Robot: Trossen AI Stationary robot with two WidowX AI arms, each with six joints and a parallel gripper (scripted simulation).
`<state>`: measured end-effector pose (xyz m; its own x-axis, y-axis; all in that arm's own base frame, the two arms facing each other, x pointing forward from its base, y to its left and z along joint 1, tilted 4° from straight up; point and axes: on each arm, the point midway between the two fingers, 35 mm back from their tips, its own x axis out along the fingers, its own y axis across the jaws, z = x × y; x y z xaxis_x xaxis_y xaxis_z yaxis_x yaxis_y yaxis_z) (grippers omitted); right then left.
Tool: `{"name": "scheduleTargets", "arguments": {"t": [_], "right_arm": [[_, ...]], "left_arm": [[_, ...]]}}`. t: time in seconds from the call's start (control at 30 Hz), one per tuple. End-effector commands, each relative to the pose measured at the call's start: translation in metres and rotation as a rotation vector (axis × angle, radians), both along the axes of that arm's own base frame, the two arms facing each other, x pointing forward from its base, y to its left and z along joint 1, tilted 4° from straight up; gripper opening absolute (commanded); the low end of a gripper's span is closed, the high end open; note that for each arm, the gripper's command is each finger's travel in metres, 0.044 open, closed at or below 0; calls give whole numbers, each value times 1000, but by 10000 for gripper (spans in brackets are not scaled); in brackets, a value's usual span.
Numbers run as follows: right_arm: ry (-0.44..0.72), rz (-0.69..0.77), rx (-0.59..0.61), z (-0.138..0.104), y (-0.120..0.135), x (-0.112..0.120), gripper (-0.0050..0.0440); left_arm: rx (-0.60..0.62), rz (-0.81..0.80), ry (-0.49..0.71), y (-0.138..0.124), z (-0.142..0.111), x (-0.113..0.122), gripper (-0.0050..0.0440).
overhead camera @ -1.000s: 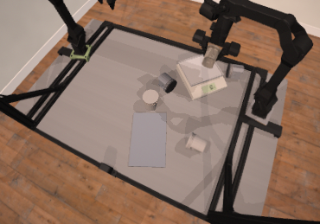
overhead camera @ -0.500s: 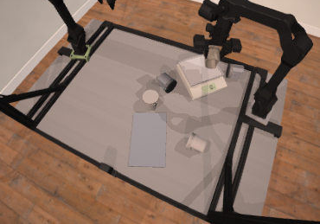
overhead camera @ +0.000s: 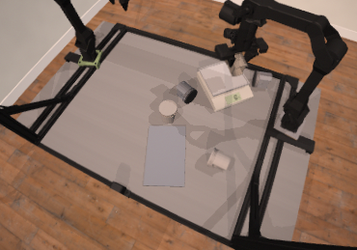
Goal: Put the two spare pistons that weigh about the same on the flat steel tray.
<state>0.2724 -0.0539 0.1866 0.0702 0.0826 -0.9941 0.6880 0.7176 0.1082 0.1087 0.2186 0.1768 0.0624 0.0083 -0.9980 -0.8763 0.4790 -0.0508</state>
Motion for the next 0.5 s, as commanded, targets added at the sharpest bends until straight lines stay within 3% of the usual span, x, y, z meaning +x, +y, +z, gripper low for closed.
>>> {"name": "scheduleTargets", "arguments": {"t": [0.0,0.47], "right_arm": [[-9,112,-29,2,0,2,158],[-18,425,-99,2,0,2,158]], "left_arm": [[-2,-2,-2,0,0,0,440],[-2,-2,-2,0,0,0,440]]}}
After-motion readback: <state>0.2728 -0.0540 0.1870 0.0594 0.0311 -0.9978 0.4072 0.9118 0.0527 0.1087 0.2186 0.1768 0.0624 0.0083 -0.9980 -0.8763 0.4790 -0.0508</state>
